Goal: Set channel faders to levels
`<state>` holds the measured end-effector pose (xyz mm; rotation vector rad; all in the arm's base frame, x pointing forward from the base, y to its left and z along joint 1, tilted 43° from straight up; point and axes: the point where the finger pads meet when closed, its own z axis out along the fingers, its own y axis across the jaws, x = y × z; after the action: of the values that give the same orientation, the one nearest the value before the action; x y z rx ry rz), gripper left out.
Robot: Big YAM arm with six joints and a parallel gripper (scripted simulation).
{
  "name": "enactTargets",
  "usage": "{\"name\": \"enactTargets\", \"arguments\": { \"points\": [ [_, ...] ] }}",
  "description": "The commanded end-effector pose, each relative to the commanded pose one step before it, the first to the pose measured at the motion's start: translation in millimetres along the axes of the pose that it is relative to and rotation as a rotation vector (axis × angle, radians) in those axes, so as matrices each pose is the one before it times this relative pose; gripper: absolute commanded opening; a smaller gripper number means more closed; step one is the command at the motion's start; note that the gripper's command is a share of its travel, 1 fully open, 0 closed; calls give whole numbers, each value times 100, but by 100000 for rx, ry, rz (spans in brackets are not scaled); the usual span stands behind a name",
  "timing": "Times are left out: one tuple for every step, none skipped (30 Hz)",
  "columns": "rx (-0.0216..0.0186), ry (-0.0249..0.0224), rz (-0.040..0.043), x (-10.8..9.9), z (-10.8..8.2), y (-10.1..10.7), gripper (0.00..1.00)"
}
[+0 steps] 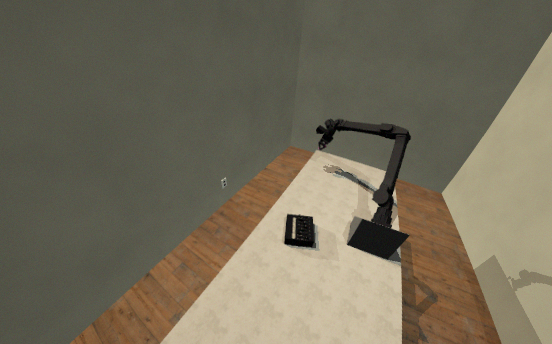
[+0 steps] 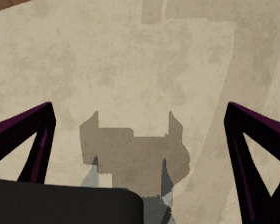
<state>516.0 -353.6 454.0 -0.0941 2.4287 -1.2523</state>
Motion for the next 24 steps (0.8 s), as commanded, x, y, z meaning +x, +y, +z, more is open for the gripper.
{"name": "enactTargets", "arguments": {
  "points": [
    [673, -1024, 449, -256, -590, -399, 100],
    [0, 0, 0, 0, 0, 0, 100],
    [0, 0, 0, 0, 0, 0, 100],
    [0, 0, 0, 0, 0, 0, 100],
    [0, 0, 0, 0, 0, 0, 100],
    [0, 0, 0, 0, 0, 0, 100],
    [0, 0, 0, 0, 0, 0, 100],
    [0, 0, 0, 0, 0, 0, 100],
    [0, 0, 0, 0, 0, 0, 100],
    [0, 0, 0, 0, 0, 0, 100],
    [0, 0, 0, 0, 0, 0, 100],
    [0, 0, 0, 0, 0, 0, 100],
    [0, 0, 0, 0, 0, 0, 100],
    [0, 0, 0, 0, 0, 0, 100],
    [0, 0, 0, 0, 0, 0, 100],
    [0, 0, 0, 0, 0, 0, 100],
    [0, 0, 0, 0, 0, 0, 100],
    [2003, -2858, 1912, -878, -1244, -1290, 100],
    [-1264, 111, -347, -242, 205, 962, 100],
    [-2694, 1423, -1790, 27, 866, 1959, 100],
    [-1414, 763, -524, -99, 338, 898, 100],
    [-1088, 115, 111, -278, 91, 886, 100],
    [-1449, 42, 226, -408, 122, 1226, 100],
    [-1925, 44, 268, -514, 151, 1622, 100]
  ]
}}
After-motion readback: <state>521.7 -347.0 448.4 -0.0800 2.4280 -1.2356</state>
